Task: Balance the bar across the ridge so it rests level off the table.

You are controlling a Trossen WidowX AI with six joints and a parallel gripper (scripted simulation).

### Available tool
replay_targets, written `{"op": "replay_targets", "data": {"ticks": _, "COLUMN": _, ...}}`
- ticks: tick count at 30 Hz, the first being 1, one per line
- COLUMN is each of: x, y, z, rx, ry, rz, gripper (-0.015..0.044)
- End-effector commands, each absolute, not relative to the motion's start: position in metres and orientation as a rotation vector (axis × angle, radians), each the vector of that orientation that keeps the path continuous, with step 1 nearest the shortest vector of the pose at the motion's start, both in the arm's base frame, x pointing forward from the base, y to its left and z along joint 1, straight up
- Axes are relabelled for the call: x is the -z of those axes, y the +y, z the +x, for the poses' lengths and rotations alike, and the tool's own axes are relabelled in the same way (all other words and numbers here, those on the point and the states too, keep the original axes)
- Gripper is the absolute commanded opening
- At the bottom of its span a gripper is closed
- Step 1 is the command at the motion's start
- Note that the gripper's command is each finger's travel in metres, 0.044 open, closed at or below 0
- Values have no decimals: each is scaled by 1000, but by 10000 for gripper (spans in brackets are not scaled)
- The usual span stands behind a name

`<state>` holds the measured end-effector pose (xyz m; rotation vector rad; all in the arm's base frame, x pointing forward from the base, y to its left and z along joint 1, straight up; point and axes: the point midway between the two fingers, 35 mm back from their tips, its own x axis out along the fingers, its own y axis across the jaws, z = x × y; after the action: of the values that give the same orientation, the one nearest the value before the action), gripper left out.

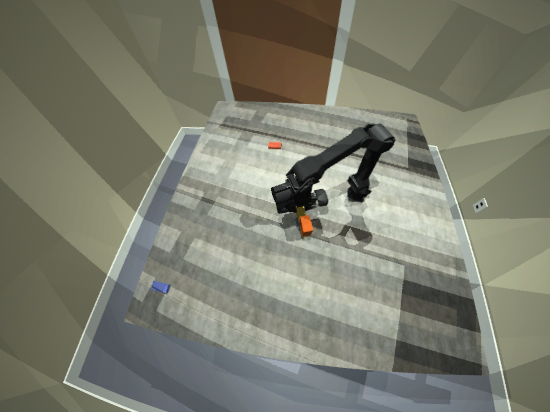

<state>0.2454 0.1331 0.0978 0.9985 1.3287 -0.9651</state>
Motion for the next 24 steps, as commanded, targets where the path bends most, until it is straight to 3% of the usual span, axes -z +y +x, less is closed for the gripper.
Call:
{"op": "replay_targets", "data": {"ticks": 1, "x": -97, "y": 133, "z": 246, "rx": 962, "ry": 1328, "rz": 997, "gripper": 0}}
{"op": "replay_targets", "data": {"ticks": 24, "x": -95, "y": 133, "z": 246, "rx": 962, "ry": 1328, "rz": 997, "gripper": 0}}
